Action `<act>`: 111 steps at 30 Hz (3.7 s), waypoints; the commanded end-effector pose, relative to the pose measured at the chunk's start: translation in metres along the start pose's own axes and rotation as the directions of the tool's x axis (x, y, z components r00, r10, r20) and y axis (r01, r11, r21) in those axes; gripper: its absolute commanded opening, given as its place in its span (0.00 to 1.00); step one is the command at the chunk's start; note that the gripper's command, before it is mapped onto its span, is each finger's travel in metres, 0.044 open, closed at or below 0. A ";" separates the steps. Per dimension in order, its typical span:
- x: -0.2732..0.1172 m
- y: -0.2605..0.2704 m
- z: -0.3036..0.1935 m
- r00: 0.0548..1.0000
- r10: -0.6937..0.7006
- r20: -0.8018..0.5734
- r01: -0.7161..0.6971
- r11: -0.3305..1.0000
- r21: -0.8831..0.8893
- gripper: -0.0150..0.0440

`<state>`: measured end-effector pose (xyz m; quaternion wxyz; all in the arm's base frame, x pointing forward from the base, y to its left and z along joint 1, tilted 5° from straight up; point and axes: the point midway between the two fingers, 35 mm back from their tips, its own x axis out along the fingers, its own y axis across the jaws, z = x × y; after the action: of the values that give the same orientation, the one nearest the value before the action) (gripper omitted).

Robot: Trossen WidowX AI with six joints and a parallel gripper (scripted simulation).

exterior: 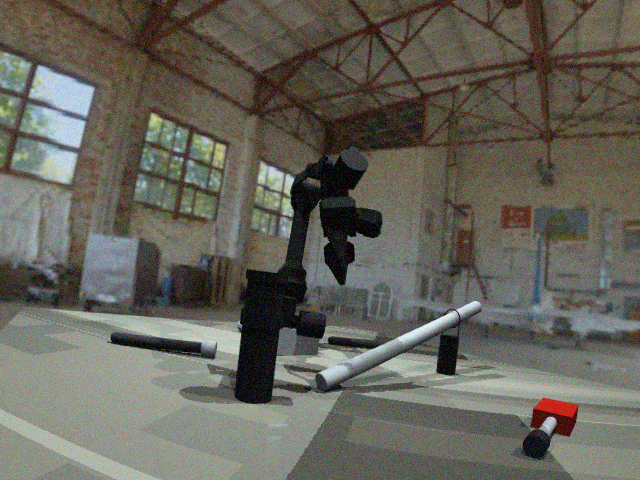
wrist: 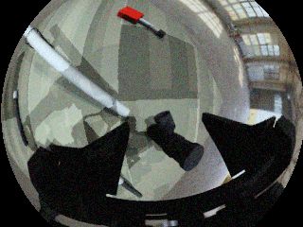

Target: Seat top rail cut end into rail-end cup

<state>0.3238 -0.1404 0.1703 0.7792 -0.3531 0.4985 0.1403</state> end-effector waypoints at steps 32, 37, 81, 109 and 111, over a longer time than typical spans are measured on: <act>0.072 -0.003 -0.043 0.997 -0.039 -0.063 0.020 0.962 -0.272 1.00; 0.080 -0.004 -0.043 0.997 -0.039 -0.063 0.021 0.962 -0.272 1.00; 0.128 -0.004 -0.047 0.997 -0.041 -0.062 0.022 0.962 -0.272 0.41; 0.118 0.014 -0.054 0.999 0.005 0.046 0.017 0.886 -0.464 0.25; 0.117 0.015 -0.055 0.998 0.011 0.056 0.018 0.876 -0.483 0.25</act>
<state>0.3354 -0.1834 0.0477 0.6856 -0.5242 0.4347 0.2574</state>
